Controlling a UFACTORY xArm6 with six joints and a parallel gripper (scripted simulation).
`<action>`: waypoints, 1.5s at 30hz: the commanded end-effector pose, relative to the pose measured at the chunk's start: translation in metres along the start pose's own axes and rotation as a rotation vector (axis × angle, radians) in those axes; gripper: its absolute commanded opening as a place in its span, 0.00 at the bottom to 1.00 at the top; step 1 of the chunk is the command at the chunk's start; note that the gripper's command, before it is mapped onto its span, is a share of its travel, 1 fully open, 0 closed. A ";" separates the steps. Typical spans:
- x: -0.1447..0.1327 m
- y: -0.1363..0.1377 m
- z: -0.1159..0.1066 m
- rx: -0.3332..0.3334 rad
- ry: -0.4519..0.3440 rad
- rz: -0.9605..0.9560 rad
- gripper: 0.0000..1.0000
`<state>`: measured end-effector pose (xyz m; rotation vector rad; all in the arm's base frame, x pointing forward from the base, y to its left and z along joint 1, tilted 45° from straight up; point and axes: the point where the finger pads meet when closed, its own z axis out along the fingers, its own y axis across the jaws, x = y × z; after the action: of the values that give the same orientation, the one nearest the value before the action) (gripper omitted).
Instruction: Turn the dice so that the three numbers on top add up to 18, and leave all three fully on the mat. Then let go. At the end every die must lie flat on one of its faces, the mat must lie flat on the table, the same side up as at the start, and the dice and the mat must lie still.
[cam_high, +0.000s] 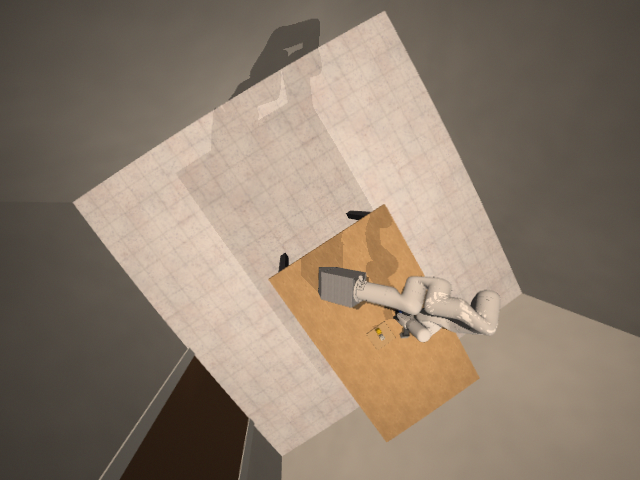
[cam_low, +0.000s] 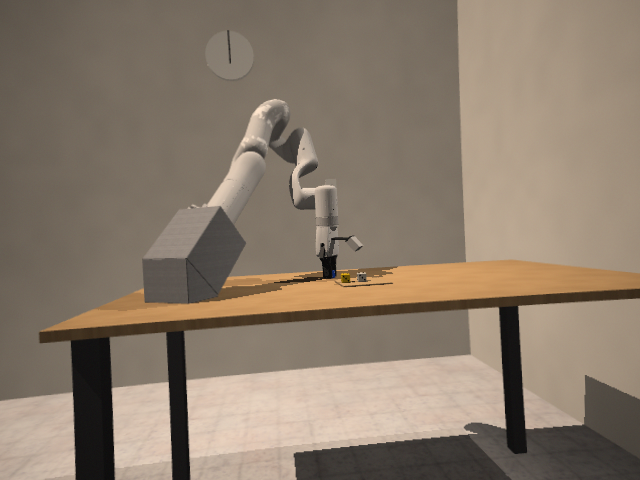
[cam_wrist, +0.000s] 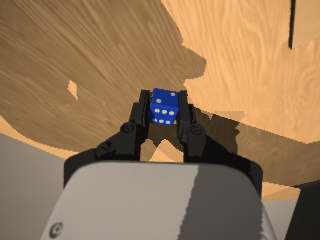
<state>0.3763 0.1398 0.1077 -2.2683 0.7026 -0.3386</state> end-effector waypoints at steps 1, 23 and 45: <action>0.000 0.000 -0.002 0.001 0.001 0.000 0.21; 0.000 0.000 -0.097 0.001 0.001 0.000 0.21; 0.054 0.006 -0.103 -0.016 -0.001 -0.136 0.21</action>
<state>0.3464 0.0705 0.1786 -2.2994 0.6528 -0.3643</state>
